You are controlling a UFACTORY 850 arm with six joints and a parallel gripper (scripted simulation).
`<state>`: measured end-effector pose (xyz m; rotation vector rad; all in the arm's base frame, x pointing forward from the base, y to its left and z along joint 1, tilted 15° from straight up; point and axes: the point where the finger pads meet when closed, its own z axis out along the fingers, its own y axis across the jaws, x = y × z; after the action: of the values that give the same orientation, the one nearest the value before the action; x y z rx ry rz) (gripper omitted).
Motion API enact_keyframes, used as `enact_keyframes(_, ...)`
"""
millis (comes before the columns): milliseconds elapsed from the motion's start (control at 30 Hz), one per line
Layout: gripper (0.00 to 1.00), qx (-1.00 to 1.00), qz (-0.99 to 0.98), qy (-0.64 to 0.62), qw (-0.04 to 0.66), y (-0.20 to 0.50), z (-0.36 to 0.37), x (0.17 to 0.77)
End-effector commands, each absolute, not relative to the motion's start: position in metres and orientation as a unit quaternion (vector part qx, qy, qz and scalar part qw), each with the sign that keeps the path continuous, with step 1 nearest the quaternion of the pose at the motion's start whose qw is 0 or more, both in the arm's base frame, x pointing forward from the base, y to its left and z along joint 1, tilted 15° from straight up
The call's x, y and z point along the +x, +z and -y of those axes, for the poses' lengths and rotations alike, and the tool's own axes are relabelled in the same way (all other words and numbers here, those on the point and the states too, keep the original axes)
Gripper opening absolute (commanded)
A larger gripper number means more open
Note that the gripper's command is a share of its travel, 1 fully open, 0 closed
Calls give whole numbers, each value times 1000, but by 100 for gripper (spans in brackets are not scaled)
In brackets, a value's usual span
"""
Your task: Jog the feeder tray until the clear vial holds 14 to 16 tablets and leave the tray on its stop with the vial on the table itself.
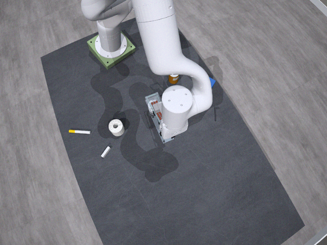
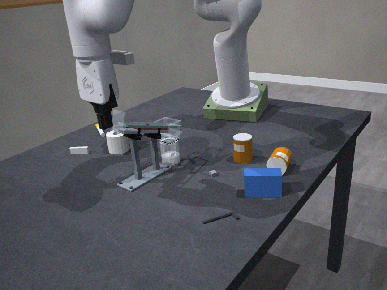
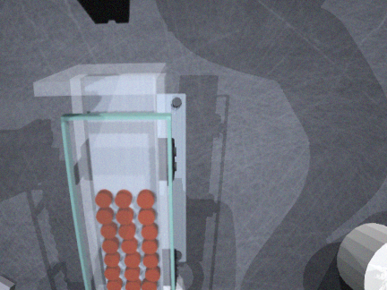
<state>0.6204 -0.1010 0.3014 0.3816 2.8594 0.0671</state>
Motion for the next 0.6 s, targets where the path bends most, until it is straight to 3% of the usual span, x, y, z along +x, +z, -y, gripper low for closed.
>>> enact_keyframes(0,0,131,-983,23,129,302,101,620)
enact_keyframes(567,0,131,-983,23,129,286,94,598)
